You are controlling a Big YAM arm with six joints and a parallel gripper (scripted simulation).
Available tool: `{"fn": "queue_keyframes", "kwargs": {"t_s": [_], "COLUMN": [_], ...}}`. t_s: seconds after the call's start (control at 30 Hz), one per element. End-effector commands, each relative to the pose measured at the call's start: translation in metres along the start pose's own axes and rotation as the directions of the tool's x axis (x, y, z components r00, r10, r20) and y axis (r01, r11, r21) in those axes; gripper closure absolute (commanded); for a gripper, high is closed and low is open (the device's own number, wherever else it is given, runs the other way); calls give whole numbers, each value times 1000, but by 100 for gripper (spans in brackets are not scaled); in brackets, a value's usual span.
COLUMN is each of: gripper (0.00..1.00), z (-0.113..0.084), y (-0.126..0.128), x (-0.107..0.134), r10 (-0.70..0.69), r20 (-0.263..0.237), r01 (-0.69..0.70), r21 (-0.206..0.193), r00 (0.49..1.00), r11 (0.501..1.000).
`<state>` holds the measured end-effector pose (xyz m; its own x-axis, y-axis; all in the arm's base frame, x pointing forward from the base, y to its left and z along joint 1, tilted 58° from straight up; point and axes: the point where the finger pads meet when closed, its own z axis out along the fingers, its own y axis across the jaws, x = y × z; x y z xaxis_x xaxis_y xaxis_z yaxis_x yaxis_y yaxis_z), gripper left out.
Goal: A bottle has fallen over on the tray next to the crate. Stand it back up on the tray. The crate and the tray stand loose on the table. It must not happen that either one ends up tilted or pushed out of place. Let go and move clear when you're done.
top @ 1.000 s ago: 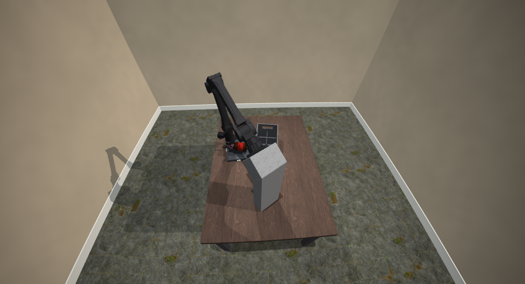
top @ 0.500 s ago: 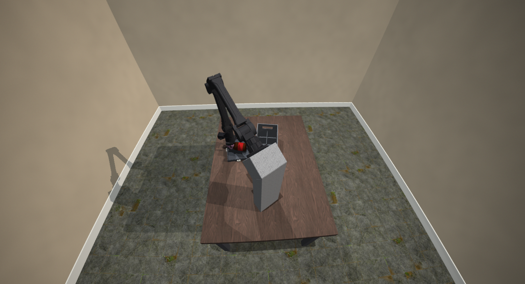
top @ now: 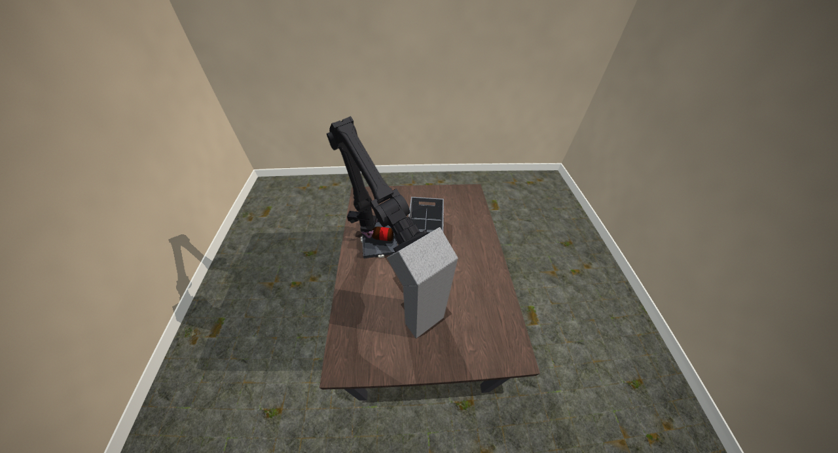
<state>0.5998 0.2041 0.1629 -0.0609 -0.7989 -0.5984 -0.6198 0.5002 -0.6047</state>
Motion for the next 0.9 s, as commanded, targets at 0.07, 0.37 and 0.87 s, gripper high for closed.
{"fn": "queue_keyframes", "kwargs": {"t_s": [0.07,0.37,0.87], "gripper": [39,39,100], "z": [4,4,4], "y": [2,2,2], "x": [-6,-6,-6], "r10": [8,8,8], "r20": [8,8,8], "r01": [-8,-8,-8], "r21": [1,1,1], "r00": [1000,1000,1000], "r11": [1000,1000,1000]}}
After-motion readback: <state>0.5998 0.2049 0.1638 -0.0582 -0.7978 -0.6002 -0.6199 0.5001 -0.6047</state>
